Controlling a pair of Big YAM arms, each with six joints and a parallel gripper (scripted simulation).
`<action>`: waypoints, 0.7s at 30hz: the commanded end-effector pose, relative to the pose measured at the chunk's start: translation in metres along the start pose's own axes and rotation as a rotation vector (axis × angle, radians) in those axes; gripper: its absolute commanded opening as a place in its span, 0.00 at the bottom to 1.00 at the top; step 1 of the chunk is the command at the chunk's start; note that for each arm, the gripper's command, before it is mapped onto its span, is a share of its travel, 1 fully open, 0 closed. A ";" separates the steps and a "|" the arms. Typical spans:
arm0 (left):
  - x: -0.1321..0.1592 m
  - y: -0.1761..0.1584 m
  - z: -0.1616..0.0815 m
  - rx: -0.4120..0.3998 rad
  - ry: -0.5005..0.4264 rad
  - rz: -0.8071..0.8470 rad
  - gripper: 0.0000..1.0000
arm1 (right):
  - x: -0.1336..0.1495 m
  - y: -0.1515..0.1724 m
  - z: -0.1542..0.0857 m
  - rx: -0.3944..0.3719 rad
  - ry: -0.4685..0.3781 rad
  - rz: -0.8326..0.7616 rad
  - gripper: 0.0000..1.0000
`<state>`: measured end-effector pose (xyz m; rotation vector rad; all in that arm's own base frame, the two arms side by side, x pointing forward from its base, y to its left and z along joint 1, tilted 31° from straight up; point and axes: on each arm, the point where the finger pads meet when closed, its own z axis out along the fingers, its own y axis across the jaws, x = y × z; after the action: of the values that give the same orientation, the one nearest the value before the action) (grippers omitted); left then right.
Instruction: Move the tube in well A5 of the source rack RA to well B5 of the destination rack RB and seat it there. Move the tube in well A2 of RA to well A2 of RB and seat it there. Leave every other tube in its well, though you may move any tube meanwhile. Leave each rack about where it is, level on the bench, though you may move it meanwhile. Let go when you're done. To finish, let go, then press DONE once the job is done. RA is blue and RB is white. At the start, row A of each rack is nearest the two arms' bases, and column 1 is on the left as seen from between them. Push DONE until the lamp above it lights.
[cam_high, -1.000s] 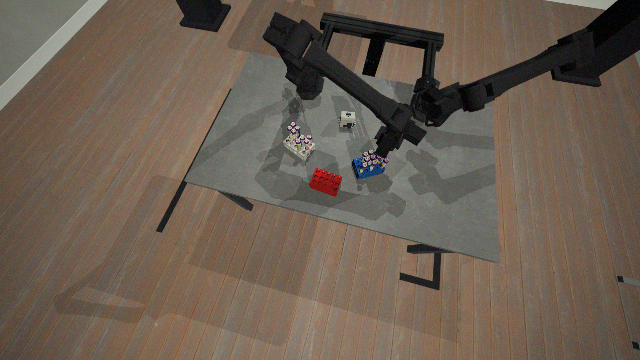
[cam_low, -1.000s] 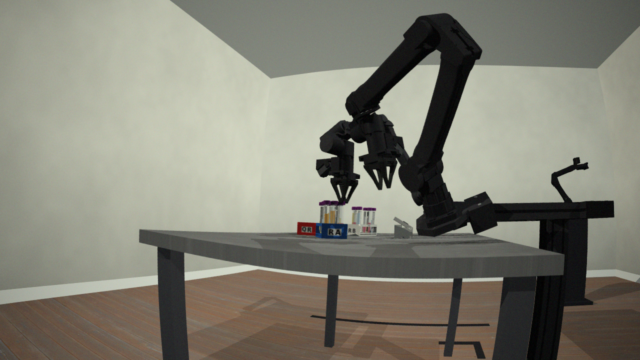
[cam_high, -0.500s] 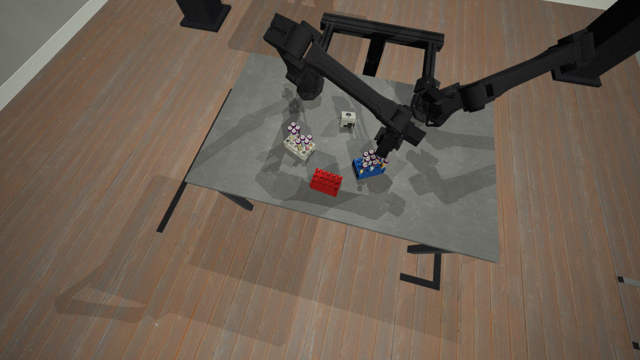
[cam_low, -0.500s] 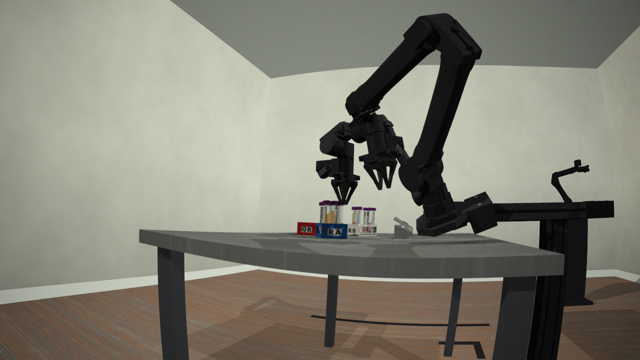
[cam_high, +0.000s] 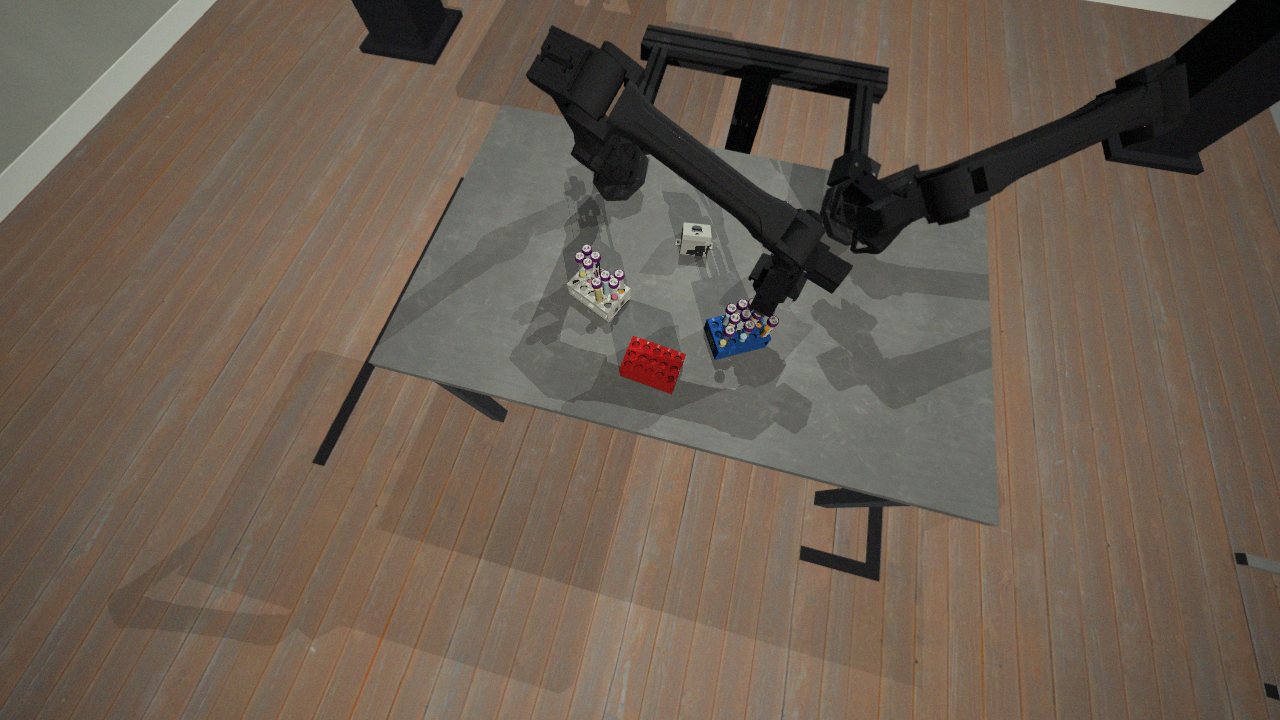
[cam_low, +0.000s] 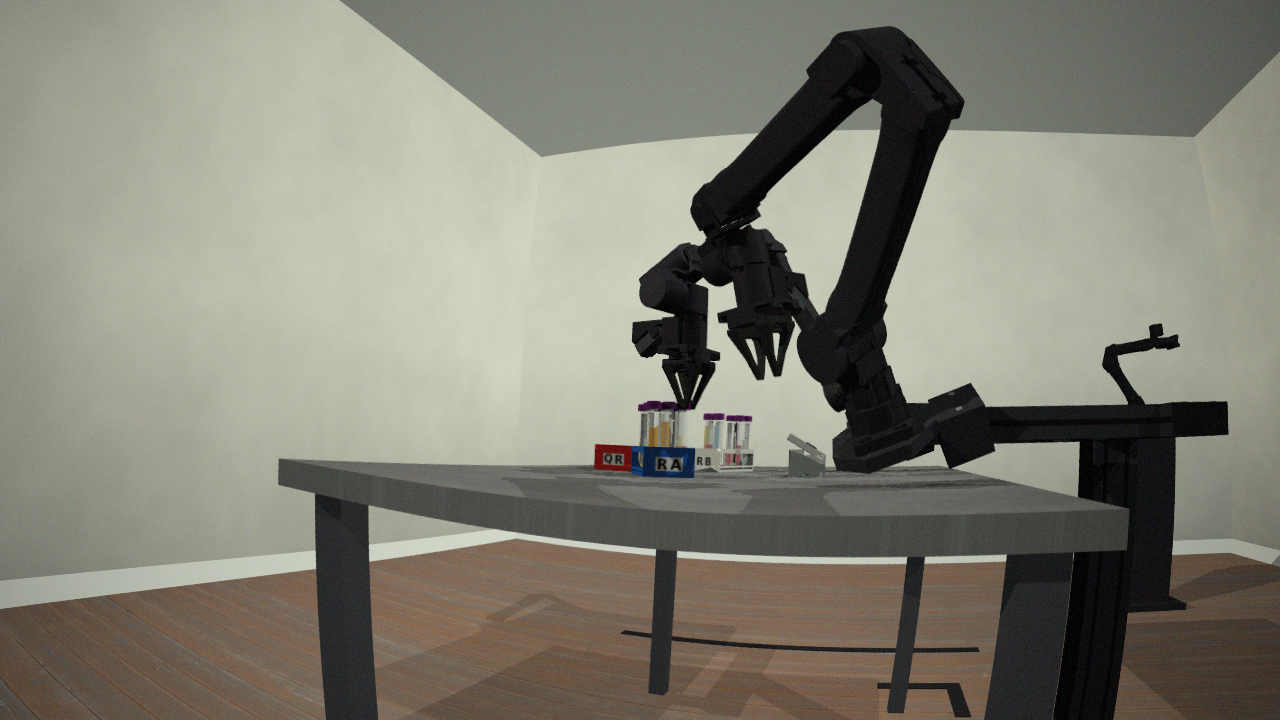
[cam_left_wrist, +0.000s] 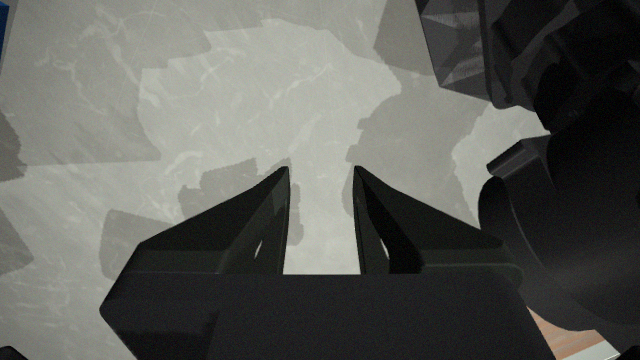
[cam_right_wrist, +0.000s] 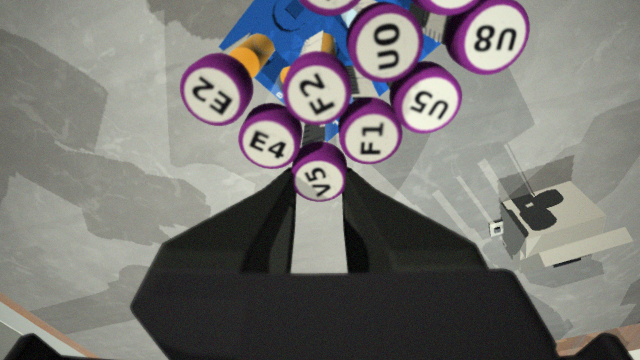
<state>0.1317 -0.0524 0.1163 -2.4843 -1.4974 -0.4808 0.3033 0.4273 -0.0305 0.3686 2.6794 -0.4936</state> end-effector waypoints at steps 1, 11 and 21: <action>0.001 0.008 -0.010 -0.024 -0.009 -0.009 0.30 | 0.000 -0.004 0.014 0.028 0.004 -0.010 0.00; 0.001 0.008 -0.010 -0.024 -0.009 -0.009 0.30 | 0.000 -0.004 0.014 0.028 0.004 -0.010 0.00; 0.001 0.008 -0.010 -0.024 -0.009 -0.009 0.30 | -0.001 0.014 -0.010 -0.013 -0.005 0.004 0.00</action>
<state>0.1317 -0.0524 0.1163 -2.4843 -1.4974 -0.4808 0.3026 0.4261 -0.0301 0.3664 2.6802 -0.5019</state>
